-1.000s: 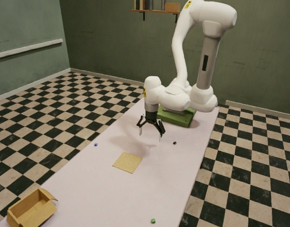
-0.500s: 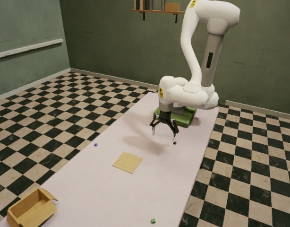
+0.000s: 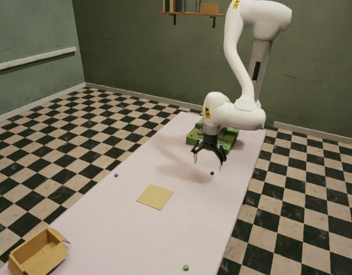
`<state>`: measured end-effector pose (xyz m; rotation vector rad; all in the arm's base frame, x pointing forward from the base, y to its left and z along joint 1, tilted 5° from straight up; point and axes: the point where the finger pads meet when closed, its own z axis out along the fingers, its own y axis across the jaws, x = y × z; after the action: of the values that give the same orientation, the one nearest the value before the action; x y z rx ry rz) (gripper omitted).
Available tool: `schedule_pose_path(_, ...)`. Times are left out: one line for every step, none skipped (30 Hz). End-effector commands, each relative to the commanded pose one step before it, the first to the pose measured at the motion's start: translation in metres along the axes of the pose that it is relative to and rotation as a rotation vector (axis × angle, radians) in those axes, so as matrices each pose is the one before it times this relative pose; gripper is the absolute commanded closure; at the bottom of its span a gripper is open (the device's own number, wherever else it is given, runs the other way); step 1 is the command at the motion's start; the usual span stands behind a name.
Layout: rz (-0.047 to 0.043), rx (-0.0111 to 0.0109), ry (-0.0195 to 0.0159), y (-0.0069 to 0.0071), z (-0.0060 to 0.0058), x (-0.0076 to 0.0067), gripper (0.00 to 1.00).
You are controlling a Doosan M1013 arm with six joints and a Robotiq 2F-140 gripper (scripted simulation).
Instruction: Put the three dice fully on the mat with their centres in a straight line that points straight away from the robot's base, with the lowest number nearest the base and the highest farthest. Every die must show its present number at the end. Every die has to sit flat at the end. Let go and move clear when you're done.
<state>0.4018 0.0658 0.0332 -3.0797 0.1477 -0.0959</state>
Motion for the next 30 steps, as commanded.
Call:
schedule_pose_path(0.00037, -0.00025, 0.00085, -0.00397, -0.00036, -0.00157, 0.0)
schedule_pose_path(0.0, 0.0, 0.0, -0.00182, 0.0, -0.00105, 0.0)
schedule_pose_path(0.0, 0.0, 0.0, -0.00168, 0.0, -0.00095, 0.0)
schedule_pose_path(0.0, 0.0, 0.0, -0.00154, 0.0, -0.00088, 0.0)
schedule_pose_path(0.0, 0.0, 0.0, -0.00141, 0.0, -0.00081, 0.0)
schedule_pose_path(0.0, 0.0, 0.0, -0.00128, 0.0, -0.00072, 0.0)
schedule_pose_path(0.0, 0.0, 0.0, -0.00115, 0.0, -0.00065, 0.0)
schedule_pose_path(0.0, 0.0, 0.0, -0.00102, 0.0, -0.00059, 0.0)
schedule_pose_path(0.0, 0.0, 0.0, -0.0009, 0.0, -0.00052, 0.0)
schedule_pose_path(0.0, 0.0, 0.0, -0.00079, 0.0, -0.00045, 0.0)
schedule_pose_path(0.0, 0.0, 0.0, -0.00068, 0.0, -0.00039, 0.0)
schedule_pose_path(0.0, 0.0, 0.0, -0.00058, 0.0, -0.00033, 0.0)
schedule_pose_path(0.0, 0.0, 0.0, -0.00048, 0.0, -0.00028, 0.0)
schedule_pose_path(0.0, 0.0, 0.0, -0.00039, 0.0, -0.00023, 0.0)
schedule_pose_path(0.0, 0.0, 0.0, -0.00031, 0.0, -0.00018, 0.0)
schedule_pose_path(0.0, 0.0, 0.0, -0.00024, 0.0, -0.00014, 0.0)
schedule_pose_path(0.0, 0.0, 0.0, 0.0, 0.0, 0.0, 0.0)
schedule_pose_path(0.0, 0.0, 0.0, 0.0, 0.0, 0.0, 0.0)
schedule_pose_path(0.0, 0.0, 0.0, -0.00017, 0.0, -0.0001, 0.0)
schedule_pose_path(0.0, 0.0, 0.0, -0.00012, 0.0, -0.00007, 0.0)
schedule_pose_path(0.0, 0.0, 0.0, -0.00007, 0.0, -0.00004, 0.0)
schedule_pose_path(0.0, 0.0, 0.0, -0.00004, 0.0, -0.00002, 0.0)
schedule_pose_path(0.0, 0.0, 0.0, -0.00001, 0.0, -0.00001, 0.0)
schedule_pose_path(0.0, 0.0, 0.0, 0.0, 0.0, 0.0, 0.0)
schedule_pose_path(0.0, 0.0, 0.0, 0.0, 0.0, 0.0, 0.0)
schedule_pose_path(0.0, 0.0, 0.0, 0.0, 0.0, 0.0, 0.0)
schedule_pose_path(0.0, 0.0, 0.0, 0.0, 0.0, 0.0, 0.0)
schedule_pose_path(0.0, 0.0, 0.0, 0.0, 0.0, 0.0, 0.0)
schedule_pose_path(0.0, 0.0, 0.0, 0.0, 0.0, 0.0, 0.0)
schedule_pose_path(0.0, 0.0, 0.0, 0.0, 0.0, 0.0, 0.0)
